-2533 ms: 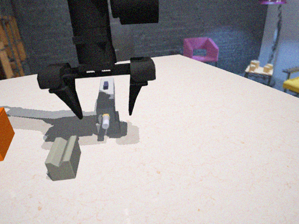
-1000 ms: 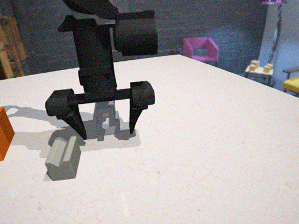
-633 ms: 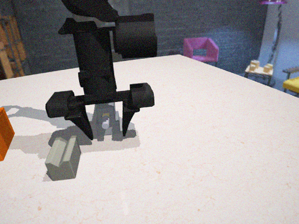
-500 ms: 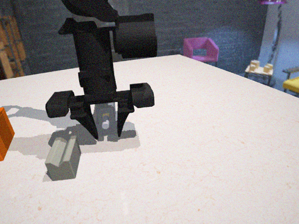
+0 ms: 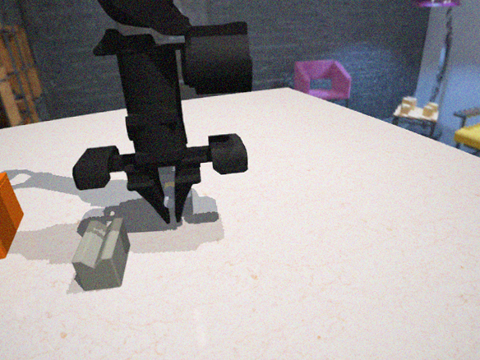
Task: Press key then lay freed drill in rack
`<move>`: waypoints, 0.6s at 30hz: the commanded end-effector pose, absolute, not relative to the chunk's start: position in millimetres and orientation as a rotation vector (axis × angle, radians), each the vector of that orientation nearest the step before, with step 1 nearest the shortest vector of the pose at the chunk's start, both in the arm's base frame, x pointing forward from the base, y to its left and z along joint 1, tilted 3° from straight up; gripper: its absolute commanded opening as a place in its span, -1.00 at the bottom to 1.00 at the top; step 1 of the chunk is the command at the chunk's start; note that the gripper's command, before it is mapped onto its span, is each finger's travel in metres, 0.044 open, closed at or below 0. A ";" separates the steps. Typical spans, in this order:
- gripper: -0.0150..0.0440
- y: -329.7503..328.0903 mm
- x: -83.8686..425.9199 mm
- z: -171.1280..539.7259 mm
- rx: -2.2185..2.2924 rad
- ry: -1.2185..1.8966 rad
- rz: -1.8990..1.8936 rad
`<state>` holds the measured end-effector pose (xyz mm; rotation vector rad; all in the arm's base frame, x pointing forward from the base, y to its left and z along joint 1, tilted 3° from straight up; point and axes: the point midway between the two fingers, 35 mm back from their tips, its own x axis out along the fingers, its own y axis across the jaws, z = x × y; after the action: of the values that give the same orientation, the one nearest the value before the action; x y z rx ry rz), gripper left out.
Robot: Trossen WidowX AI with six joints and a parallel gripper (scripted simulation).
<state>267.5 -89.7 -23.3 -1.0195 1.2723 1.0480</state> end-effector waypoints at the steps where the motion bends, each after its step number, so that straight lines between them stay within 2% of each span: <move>1: -0.49 -94.0 266.7 -23.5 -1.019 1.271 1.046; 18: -0.49 -118.3 262.7 -24.6 -1.020 1.272 1.045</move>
<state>260.7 -112.0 -26.7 -1.0088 1.2767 1.0481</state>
